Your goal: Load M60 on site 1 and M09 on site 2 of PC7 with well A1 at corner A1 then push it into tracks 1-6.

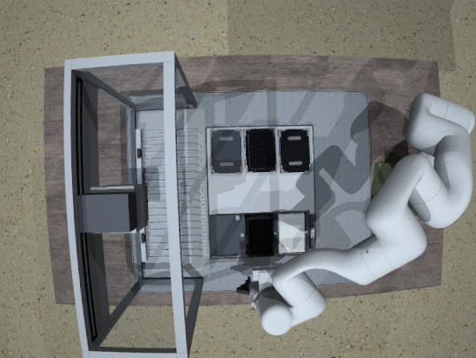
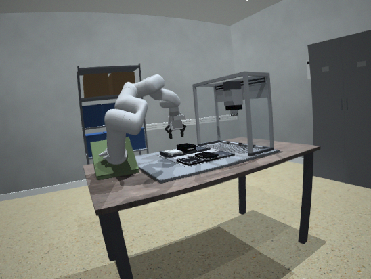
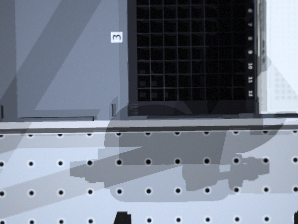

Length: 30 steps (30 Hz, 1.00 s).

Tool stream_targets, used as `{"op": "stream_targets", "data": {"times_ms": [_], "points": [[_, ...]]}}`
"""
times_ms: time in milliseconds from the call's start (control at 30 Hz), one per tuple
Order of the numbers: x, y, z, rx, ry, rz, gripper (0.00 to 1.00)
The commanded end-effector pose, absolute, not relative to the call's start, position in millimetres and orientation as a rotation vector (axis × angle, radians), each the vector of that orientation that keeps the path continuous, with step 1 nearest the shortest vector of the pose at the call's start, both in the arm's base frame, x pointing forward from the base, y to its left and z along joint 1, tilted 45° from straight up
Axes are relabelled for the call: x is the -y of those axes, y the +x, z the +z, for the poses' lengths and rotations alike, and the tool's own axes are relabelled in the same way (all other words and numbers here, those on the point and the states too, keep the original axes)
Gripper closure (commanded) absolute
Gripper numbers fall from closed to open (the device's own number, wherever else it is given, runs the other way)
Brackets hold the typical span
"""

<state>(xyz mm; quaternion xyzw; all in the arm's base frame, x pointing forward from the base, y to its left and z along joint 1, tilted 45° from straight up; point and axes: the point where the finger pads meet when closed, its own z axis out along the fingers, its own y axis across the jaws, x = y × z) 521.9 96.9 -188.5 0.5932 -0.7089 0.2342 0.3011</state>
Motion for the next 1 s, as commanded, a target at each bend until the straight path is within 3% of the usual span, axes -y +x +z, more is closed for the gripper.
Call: {"op": "stream_targets", "data": {"times_ms": [0, 833, 867, 967], "points": [[-104, 525, -183, 1.883, 1.58, 0.624, 0.0], [-121, 528, -165, 1.883, 1.58, 0.624, 0.0], [-120, 524, -163, 1.853, 1.608, 0.609, 0.18], [-116, 510, -157, 1.761, 1.689, 0.565, 0.18]]}}
